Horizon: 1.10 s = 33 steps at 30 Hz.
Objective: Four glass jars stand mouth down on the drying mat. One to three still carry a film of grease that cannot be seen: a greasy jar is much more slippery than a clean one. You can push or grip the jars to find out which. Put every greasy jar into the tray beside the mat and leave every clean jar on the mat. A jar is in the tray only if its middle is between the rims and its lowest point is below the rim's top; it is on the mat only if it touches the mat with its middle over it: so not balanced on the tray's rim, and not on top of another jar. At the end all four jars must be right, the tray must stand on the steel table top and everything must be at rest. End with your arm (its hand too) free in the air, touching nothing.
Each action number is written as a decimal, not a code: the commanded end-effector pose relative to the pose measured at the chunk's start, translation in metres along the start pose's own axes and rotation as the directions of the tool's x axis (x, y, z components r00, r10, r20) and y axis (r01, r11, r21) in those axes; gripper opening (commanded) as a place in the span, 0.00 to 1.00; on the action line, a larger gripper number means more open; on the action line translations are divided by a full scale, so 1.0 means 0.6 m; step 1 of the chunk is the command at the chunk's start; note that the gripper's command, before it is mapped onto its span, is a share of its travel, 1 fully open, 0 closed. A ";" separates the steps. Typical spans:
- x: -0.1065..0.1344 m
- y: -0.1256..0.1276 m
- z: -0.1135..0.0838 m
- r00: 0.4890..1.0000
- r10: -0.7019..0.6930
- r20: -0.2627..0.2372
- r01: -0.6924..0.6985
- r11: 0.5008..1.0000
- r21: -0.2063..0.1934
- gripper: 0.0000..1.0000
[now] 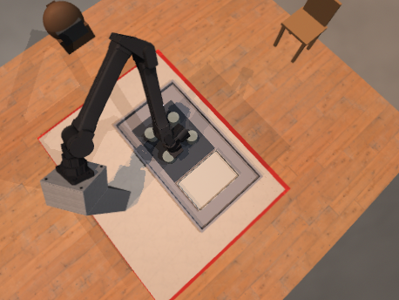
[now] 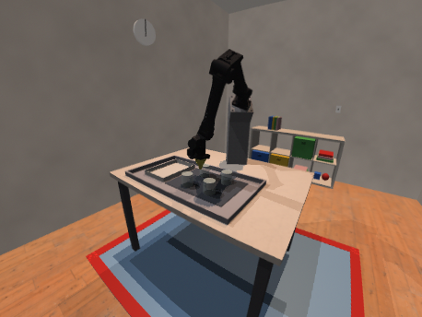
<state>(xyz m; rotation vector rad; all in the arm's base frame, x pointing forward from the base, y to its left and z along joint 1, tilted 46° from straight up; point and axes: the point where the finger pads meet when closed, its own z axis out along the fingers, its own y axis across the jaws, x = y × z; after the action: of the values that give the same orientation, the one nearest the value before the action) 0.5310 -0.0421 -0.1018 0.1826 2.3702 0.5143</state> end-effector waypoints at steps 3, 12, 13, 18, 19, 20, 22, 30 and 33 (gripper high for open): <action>0.034 0.005 -0.002 0.999 0.018 -0.027 -0.018 1.000 0.000 0.00; 0.035 0.005 -0.002 0.999 0.018 -0.027 -0.018 1.000 0.000 0.00; 0.035 0.005 -0.002 0.999 0.018 -0.027 -0.018 1.000 0.000 0.00; 0.036 0.005 -0.002 0.999 0.018 -0.027 -0.018 1.000 0.000 0.00; 0.037 0.005 -0.002 0.999 0.018 -0.027 -0.018 1.000 0.000 0.00; 0.037 0.005 -0.002 0.999 0.018 -0.027 -0.018 1.000 0.000 0.00; 0.037 0.005 -0.002 0.999 0.018 -0.027 -0.018 1.000 0.000 0.00; 0.039 0.005 -0.002 0.999 0.018 -0.027 -0.018 1.000 0.000 0.00; 0.039 0.005 -0.002 0.999 0.018 -0.027 -0.018 1.000 0.000 0.00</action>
<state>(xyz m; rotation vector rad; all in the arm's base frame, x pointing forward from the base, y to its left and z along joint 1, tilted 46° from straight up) 0.5301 -0.0420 -0.1018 0.1811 2.3640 0.5117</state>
